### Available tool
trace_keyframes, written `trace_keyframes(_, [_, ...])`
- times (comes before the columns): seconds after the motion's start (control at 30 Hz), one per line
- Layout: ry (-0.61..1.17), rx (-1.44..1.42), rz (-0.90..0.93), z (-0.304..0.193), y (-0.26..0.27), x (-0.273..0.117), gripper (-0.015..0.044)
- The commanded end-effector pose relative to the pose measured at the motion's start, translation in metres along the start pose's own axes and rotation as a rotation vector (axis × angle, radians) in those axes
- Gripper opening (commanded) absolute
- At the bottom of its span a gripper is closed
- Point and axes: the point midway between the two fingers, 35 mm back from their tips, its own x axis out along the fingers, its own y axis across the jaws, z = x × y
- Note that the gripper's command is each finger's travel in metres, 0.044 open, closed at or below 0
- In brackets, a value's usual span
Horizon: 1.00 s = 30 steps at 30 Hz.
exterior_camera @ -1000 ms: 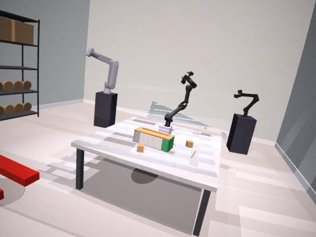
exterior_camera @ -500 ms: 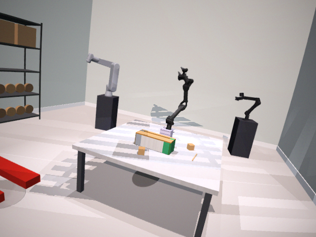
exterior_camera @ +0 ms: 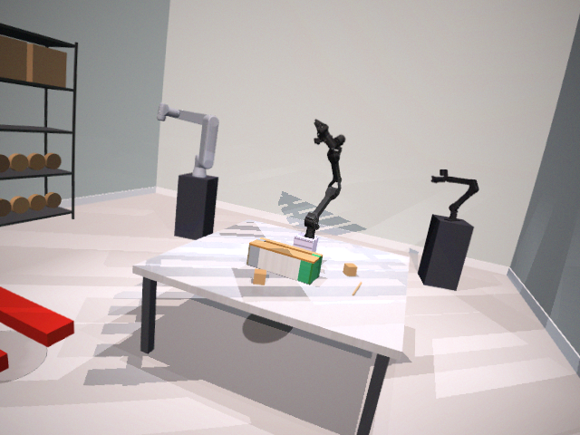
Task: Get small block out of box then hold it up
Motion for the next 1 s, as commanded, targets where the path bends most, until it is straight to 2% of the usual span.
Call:
trace_keyframes(0.0, [-0.081, -0.197, -0.146, 0.046, -0.058, 0.013, 0.04])
trace_keyframes(0.27, [-0.203, -0.536, -0.458, 0.139, -0.154, 0.014, 0.04])
trace_keyframes(0.53, [-0.302, -0.82, -0.808, 0.24, -0.228, -0.017, 0.04])
trace_keyframes(0.77, [-0.319, -0.929, -0.977, 0.284, -0.25, -0.041, 0.04])
trace_keyframes(0.97, [-0.356, -1.054, -1.221, 0.343, -0.275, -0.079, 0.04])
